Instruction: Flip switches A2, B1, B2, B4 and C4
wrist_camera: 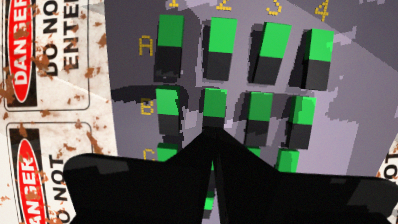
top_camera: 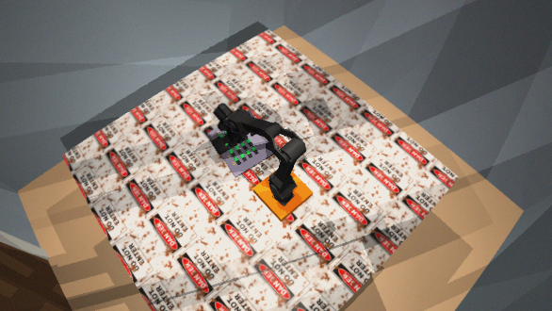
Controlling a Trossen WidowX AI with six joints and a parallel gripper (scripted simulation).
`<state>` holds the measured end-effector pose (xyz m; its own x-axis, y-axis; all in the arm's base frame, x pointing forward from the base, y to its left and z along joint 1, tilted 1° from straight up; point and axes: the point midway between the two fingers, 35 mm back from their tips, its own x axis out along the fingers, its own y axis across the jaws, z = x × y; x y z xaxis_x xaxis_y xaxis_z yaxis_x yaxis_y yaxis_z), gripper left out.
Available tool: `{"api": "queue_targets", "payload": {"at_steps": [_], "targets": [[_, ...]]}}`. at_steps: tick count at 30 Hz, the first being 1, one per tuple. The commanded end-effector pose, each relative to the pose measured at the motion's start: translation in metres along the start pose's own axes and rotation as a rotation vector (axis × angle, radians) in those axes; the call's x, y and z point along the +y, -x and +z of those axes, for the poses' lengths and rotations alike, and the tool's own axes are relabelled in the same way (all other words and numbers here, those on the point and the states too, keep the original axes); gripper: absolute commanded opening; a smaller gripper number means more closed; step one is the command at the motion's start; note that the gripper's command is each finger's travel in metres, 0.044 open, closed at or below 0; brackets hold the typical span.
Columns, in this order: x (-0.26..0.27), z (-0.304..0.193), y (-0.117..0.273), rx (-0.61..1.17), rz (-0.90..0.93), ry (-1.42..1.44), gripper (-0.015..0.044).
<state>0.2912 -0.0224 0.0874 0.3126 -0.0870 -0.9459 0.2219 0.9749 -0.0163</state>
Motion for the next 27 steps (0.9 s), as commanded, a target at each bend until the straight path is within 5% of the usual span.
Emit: {"api": "queue_targets", "payload": {"at_steps": [1, 27], "targets": [[0.0006, -0.0005, -0.0012, 0.003, 0.004, 0.006, 0.0], [0.0007, -0.0006, -0.0044, 0.003, 0.004, 0.006, 0.0]]}}
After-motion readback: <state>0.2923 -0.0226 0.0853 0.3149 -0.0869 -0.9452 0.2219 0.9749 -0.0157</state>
